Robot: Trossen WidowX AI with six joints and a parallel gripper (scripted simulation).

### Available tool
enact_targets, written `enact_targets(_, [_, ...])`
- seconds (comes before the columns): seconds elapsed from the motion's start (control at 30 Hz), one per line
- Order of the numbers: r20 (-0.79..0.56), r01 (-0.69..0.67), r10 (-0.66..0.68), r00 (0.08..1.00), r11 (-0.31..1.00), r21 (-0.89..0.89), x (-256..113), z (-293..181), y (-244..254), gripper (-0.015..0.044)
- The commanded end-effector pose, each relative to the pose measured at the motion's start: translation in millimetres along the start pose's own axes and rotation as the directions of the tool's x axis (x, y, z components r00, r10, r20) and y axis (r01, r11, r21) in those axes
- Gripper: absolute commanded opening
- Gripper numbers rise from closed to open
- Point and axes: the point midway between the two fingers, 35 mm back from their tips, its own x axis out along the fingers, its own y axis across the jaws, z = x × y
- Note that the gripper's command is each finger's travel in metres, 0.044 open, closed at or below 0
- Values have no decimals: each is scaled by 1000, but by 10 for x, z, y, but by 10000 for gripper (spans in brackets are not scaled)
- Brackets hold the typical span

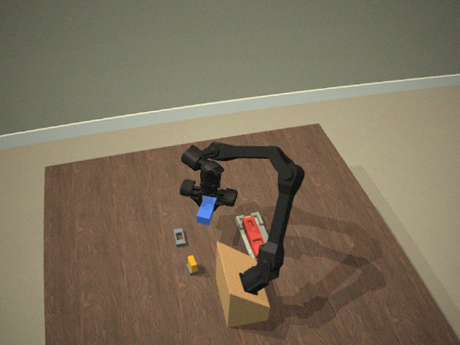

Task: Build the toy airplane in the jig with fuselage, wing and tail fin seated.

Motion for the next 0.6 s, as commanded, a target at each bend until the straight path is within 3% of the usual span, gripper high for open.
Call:
enact_targets(0.0, [4, -2, 2, 1000, 998, 61, 6, 34, -113, 0])
enact_targets(0.57, [6, -3, 2, 1000, 943, 333, 84, 119, -661, 0])
